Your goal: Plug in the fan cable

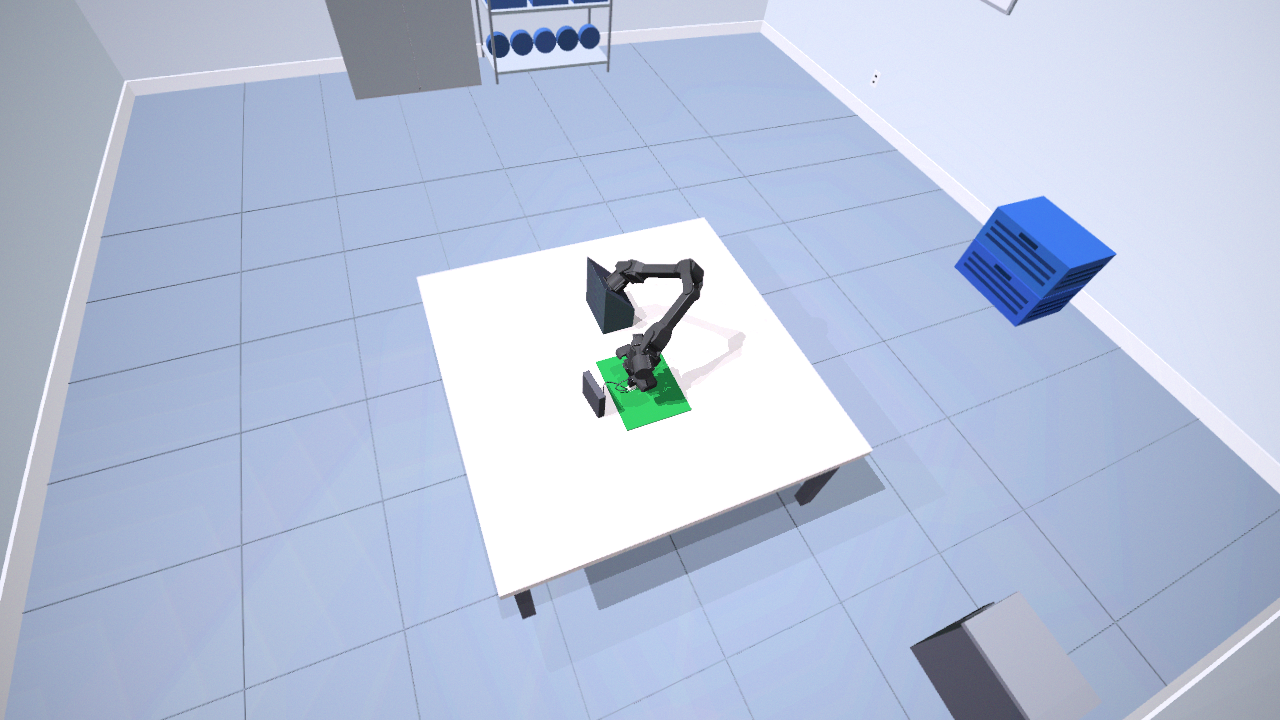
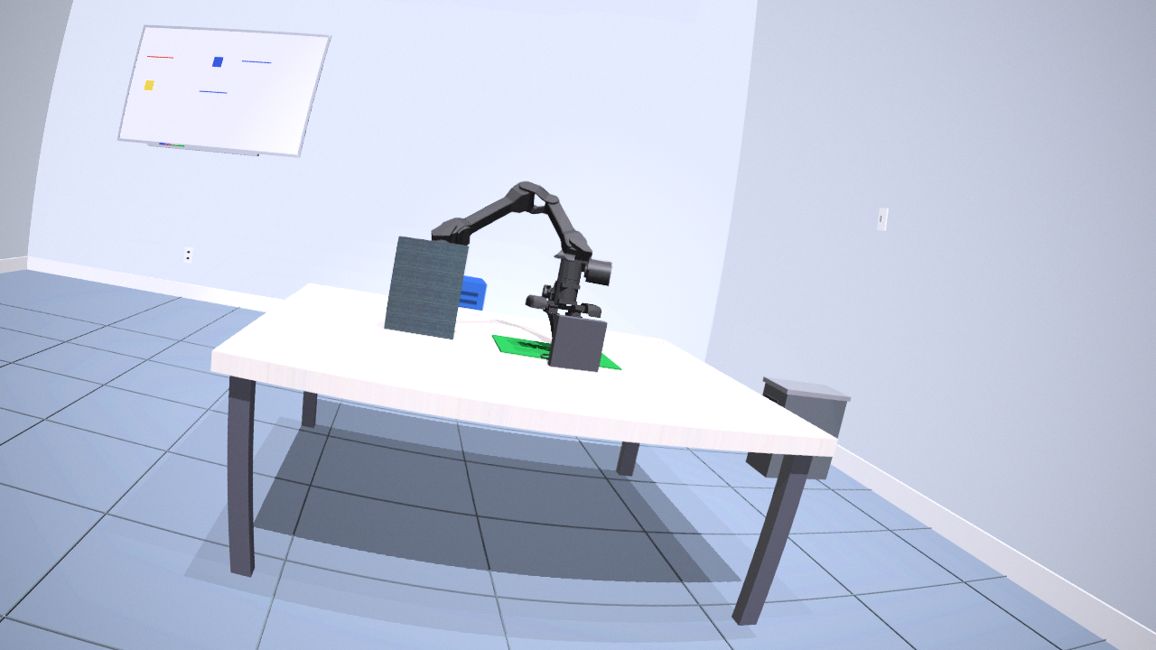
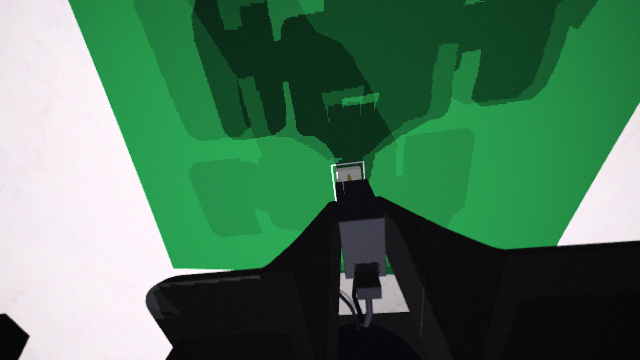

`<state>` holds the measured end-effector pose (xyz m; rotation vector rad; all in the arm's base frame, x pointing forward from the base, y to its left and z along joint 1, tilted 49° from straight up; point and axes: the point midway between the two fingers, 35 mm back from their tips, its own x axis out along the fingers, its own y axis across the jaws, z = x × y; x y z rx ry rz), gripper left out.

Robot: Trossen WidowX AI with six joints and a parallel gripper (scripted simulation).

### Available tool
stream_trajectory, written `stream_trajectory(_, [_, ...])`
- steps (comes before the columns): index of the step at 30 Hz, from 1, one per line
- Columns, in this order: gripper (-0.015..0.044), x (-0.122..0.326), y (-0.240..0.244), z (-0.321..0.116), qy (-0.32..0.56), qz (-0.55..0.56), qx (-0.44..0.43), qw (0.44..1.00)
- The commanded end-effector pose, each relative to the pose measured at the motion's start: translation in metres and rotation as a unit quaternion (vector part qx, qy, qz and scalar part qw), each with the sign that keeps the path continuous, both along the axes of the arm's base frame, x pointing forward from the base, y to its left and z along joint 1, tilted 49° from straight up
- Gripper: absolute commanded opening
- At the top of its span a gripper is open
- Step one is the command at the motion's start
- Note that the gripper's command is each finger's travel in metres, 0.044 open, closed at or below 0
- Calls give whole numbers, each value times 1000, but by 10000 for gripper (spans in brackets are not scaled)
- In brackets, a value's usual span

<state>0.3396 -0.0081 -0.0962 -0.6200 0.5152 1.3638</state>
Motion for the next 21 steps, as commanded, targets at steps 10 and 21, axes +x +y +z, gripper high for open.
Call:
stream_trajectory(10, [0, 1, 2, -1, 1, -3, 3, 1000])
stream_trajectory(21, [0, 1, 7, -5, 1, -3, 3, 1000])
